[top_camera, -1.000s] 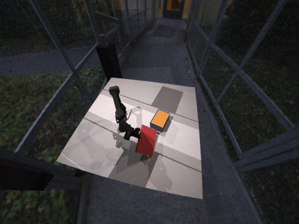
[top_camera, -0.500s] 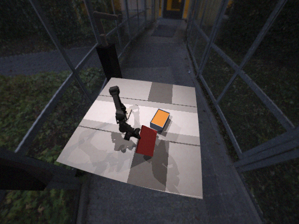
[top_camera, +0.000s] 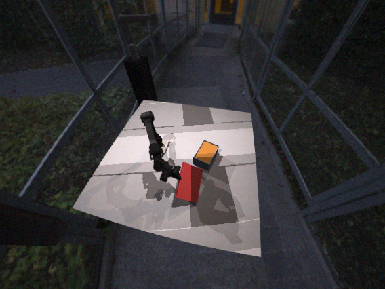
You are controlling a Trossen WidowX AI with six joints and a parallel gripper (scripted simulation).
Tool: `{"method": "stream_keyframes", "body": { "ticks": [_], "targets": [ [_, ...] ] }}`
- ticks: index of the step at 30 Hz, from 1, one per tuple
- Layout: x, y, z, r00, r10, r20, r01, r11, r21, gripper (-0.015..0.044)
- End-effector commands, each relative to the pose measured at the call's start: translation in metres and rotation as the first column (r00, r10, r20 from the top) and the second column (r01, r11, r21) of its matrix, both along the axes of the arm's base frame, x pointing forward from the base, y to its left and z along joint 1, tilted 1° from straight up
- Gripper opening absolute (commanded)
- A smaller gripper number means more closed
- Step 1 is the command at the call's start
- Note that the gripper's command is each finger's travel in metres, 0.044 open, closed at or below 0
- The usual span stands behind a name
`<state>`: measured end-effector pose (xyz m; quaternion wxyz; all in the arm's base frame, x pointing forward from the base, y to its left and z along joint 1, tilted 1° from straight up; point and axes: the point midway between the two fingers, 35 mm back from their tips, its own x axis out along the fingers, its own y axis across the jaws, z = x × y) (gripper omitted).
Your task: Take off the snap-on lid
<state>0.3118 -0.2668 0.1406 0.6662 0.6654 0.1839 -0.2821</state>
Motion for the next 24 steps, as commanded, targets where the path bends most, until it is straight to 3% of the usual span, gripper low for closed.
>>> {"method": "stream_keyframes", "body": {
  "ticks": [1, 24],
  "targets": [
    [-0.003, 0.003, -0.015, 1.0, -0.004, -0.026, 0.005, 1.0, 0.025, 0.0],
    [-0.003, 0.002, -0.034, 1.0, -0.004, -0.026, 0.005, 1.0, 0.025, 0.0]
  ]
}}
